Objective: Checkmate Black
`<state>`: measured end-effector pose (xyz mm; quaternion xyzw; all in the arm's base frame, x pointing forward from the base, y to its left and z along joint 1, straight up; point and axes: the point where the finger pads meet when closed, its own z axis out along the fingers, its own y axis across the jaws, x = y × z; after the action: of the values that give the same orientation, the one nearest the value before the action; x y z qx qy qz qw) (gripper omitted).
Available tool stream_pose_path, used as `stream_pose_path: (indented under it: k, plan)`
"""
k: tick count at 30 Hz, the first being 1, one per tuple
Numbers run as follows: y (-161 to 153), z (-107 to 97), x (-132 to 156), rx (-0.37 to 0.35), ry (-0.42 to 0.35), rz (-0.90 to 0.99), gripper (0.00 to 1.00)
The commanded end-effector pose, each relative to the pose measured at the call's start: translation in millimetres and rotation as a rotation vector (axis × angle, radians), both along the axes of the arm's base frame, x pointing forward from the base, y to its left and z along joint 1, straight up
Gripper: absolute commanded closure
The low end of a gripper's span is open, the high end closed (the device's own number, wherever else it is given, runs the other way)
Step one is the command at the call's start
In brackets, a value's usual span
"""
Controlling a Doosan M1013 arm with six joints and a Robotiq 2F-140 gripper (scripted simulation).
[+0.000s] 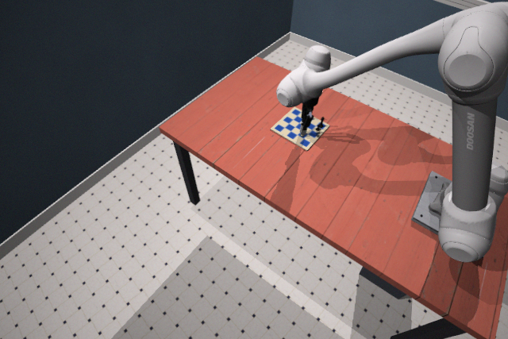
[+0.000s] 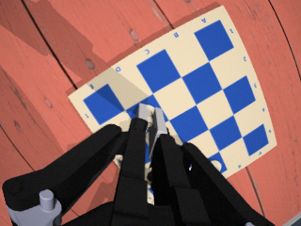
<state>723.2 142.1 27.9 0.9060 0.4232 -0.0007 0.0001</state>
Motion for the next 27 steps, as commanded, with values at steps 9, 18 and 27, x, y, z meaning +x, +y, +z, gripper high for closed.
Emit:
stream_pose_path:
  k: [9,18,27]
  plan:
    - [0,0,0,0.0,0.0,0.0,1.0]
    - [0,14,0,0.0,0.0,0.0,1.0]
    - [0,78,0,0.0,0.0,0.0,1.0]
